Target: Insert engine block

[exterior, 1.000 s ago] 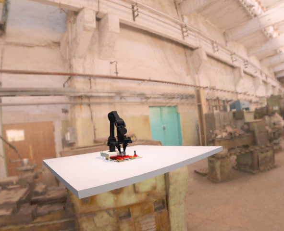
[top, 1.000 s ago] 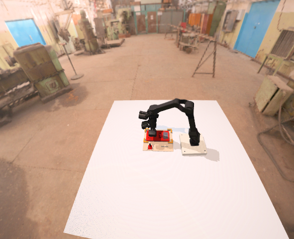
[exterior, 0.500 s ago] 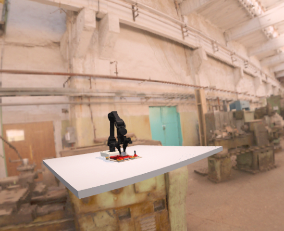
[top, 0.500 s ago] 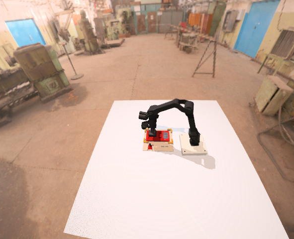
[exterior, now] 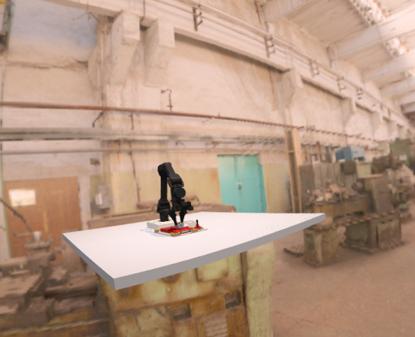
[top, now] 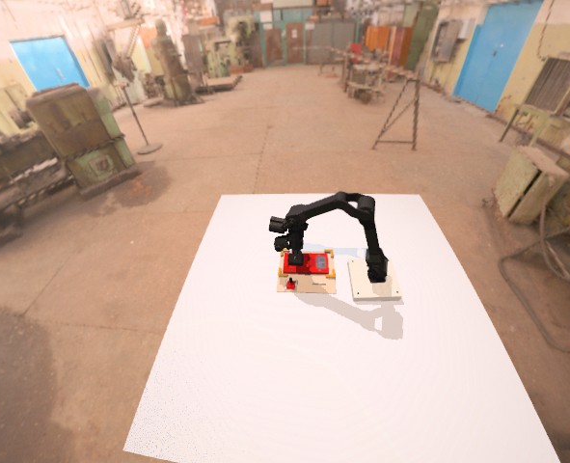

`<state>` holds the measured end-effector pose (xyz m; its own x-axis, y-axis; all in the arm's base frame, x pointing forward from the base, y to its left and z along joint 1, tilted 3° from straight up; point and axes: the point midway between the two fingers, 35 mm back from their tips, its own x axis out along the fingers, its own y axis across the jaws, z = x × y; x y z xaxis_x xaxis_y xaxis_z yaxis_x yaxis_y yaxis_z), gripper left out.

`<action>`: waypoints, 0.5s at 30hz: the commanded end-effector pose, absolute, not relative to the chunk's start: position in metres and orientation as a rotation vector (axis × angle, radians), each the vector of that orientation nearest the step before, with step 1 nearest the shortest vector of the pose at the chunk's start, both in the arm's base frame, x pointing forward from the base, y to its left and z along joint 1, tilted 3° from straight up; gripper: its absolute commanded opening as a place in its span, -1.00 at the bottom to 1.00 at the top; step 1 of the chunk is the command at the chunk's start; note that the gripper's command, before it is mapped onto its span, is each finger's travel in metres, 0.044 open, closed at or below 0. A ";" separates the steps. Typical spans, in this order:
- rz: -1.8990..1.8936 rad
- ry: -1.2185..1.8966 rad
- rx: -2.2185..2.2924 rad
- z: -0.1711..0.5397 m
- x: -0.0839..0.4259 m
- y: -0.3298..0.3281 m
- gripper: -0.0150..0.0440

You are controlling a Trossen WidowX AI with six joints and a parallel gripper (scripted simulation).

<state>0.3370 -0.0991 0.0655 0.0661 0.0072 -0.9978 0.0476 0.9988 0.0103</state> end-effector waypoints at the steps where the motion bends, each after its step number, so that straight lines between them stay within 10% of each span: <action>1: -0.032 1.502 0.049 0.064 0.338 -0.099 0.05; 15: -0.031 1.502 0.049 0.060 0.338 -0.099 0.05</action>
